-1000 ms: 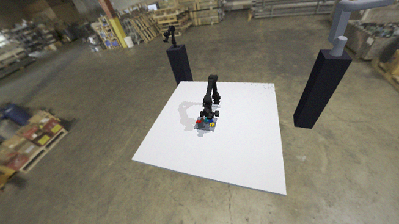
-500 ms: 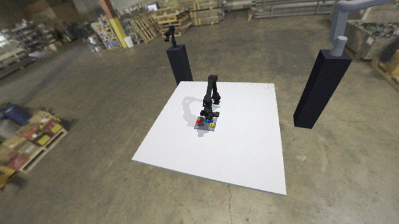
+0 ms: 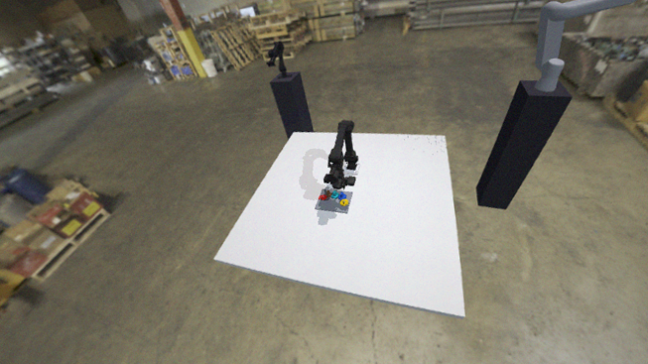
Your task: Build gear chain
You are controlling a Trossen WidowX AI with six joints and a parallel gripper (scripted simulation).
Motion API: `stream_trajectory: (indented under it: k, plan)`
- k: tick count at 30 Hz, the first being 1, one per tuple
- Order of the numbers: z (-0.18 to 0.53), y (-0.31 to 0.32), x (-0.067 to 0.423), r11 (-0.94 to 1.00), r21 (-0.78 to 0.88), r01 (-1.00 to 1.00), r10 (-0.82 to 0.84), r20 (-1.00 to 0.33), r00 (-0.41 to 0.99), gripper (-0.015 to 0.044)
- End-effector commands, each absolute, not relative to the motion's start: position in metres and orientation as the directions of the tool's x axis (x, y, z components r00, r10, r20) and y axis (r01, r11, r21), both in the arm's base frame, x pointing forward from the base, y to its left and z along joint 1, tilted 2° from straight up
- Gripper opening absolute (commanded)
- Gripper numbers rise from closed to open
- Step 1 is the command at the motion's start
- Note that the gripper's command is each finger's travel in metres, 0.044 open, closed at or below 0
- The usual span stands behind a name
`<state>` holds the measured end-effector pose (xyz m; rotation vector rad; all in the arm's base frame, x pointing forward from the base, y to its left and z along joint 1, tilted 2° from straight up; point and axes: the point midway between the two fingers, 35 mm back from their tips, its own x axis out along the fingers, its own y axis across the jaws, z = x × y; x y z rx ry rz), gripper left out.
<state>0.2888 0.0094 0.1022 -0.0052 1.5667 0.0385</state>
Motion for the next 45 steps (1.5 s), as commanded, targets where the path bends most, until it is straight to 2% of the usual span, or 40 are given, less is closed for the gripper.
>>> stream_trajectory:
  k: [1,8,9,45]
  plan:
    - [0.128,0.009,0.287,0.999,0.021,-0.028,0.021,-1.0,0.005,0.0245]
    - [0.147,0.008,0.284,0.999,0.021,-0.028,0.021,-1.0,0.005,0.0429]
    - [0.147,0.008,0.284,0.999,0.021,-0.028,0.021,-1.0,0.005,0.044]
    - [0.147,0.008,0.284,0.999,0.021,-0.028,0.021,-1.0,0.005,0.044]
